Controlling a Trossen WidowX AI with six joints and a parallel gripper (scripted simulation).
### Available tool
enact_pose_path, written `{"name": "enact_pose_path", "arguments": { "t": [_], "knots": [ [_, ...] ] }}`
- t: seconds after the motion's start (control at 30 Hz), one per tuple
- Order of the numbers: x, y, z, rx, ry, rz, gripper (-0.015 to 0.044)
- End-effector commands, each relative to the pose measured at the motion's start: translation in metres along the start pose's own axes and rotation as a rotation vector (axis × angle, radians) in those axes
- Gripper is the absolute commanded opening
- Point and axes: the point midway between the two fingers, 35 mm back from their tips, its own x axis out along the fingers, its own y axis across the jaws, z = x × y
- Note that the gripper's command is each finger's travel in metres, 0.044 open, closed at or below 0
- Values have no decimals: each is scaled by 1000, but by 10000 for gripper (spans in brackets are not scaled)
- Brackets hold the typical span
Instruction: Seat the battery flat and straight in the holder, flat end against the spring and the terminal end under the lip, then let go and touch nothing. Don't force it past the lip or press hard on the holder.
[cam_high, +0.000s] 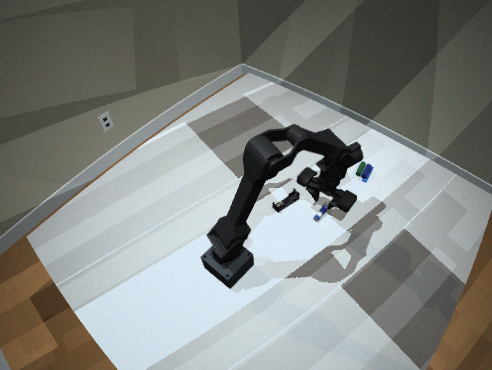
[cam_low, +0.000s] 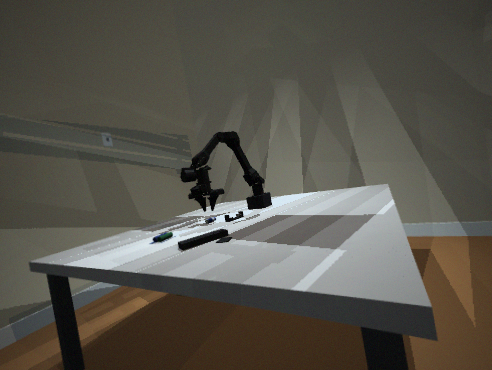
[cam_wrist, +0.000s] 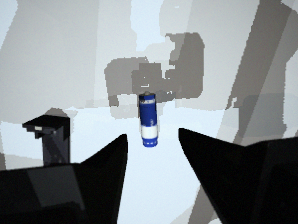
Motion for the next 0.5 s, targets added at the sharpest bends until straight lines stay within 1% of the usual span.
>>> {"name": "enact_pose_path", "arguments": {
  "t": [0.0, 0.47],
  "knots": [
    [8, 0, -1, 8, 11, -1, 221],
    [31, 0, -1, 8, 11, -1, 221]
  ]
}}
